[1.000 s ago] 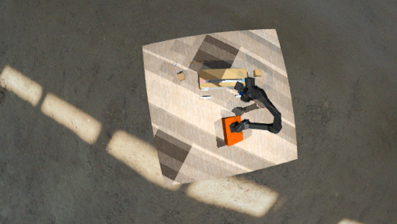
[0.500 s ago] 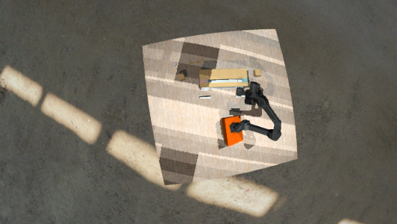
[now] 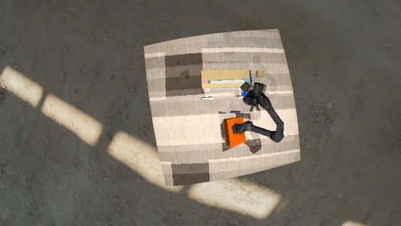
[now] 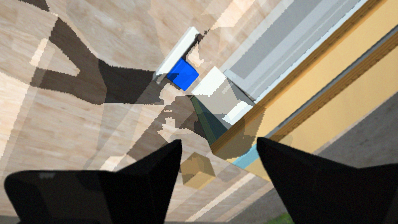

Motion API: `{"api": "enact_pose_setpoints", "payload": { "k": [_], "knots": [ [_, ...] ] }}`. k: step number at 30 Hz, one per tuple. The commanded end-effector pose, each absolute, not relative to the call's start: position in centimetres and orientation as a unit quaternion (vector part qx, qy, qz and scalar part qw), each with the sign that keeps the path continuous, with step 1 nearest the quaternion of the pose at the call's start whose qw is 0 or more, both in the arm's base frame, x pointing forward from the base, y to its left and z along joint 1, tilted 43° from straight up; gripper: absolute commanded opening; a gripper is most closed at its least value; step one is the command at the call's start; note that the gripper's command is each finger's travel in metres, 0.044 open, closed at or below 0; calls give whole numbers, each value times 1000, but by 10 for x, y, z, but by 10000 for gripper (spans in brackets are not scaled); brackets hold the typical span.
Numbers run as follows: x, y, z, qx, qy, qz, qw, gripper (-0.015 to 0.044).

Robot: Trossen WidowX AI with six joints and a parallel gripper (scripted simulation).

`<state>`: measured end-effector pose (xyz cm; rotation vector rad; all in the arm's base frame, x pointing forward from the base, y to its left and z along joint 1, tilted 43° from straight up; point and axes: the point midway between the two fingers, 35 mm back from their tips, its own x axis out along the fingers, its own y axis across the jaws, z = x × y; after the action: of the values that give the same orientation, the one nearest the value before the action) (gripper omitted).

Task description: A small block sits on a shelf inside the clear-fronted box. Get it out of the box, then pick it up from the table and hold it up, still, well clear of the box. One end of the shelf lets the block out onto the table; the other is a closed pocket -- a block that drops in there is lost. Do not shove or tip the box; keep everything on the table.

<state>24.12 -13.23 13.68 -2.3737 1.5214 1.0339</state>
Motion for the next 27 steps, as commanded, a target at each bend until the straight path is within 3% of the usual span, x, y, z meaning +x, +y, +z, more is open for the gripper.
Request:
{"api": "enact_pose_setpoints", "payload": {
  "k": [1,5,9,27],
  "knots": [
    [238,-144,125,-706,599,148,347,285],
    [237,-151,120,-618,619,24,484,285],
    [236,-155,117,-559,619,-45,550,285],
    [231,-170,105,-224,528,-335,748,285]
  ]
}}
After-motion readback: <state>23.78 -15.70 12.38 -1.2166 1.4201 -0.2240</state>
